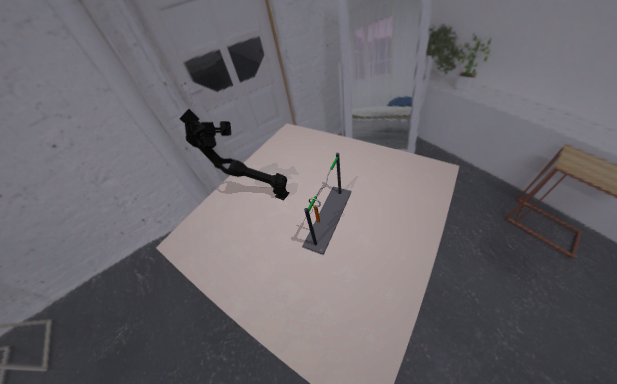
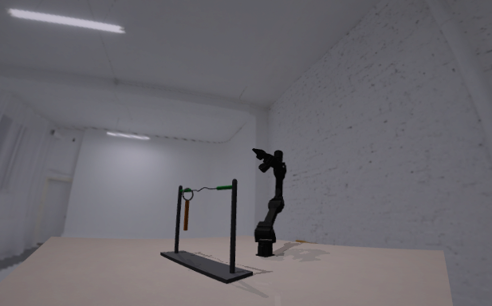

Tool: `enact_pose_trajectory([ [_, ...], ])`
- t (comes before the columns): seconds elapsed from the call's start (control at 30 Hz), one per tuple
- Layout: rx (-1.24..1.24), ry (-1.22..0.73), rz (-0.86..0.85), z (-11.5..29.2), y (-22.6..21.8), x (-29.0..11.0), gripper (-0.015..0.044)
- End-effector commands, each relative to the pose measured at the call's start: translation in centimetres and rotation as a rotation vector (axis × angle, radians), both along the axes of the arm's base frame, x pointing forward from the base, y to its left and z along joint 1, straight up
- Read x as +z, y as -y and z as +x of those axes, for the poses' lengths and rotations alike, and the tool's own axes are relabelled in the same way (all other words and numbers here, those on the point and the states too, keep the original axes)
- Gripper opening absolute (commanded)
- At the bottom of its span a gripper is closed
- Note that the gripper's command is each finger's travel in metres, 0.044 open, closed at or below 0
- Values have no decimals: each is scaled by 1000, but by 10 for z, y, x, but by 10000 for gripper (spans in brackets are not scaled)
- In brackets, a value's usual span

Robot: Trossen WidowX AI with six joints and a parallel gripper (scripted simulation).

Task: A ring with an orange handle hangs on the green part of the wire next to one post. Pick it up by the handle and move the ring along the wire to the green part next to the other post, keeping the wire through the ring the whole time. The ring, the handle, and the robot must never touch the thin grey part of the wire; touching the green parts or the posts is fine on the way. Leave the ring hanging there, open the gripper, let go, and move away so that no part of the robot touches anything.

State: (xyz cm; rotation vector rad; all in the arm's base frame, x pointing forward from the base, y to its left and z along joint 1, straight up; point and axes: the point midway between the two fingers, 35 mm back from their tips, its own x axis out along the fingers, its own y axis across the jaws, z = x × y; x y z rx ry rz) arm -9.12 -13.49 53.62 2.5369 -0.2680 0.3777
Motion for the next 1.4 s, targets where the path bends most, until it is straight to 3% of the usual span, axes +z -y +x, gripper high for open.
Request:
enact_pose_trajectory([
  [0.0, 1, 0, -3, 1, -1, 0, 374],
  [0.27, -13, -16, -173, 39, -39, 26, 164],
  [0.57, -126, -61, -476, 115, -94, 55, 160],
  [0.87, -246, -124, -790, 208, -118, 59, 160],
  [1.37, -427, -275, -1354, 363, -74, -1, 160],
])
